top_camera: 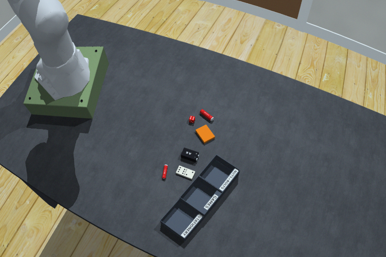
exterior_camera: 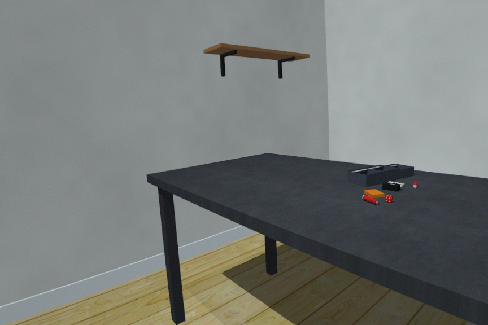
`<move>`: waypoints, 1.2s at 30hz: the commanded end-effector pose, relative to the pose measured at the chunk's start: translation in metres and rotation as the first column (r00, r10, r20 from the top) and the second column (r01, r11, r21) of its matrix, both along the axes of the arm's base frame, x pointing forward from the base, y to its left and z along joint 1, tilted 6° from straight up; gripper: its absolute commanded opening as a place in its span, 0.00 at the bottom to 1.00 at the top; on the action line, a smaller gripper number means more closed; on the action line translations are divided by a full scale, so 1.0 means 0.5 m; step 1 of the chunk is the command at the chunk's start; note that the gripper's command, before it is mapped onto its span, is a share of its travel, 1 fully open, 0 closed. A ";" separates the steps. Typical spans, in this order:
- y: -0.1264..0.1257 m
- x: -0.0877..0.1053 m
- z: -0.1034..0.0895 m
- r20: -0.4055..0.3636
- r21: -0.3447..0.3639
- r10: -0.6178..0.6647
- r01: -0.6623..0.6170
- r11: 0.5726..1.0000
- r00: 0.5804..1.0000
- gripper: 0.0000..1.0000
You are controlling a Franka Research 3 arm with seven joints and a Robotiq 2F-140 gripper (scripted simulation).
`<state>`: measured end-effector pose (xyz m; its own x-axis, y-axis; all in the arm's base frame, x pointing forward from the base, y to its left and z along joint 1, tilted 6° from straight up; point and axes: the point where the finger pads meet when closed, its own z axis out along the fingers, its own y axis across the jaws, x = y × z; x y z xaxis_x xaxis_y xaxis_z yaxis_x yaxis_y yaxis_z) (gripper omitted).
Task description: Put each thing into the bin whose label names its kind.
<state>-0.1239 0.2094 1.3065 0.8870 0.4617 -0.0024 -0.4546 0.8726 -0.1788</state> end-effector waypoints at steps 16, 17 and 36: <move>0.000 0.000 0.000 0.000 0.000 0.000 0.000 1.000 1.000 1.00; 0.000 0.000 0.000 0.000 0.000 0.000 0.000 1.000 1.000 1.00; -0.018 0.009 -0.266 0.000 0.000 0.000 0.000 1.000 1.000 0.05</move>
<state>-0.1263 0.2247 1.2074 0.9326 0.3604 -0.0204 -0.3583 0.9175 -0.1724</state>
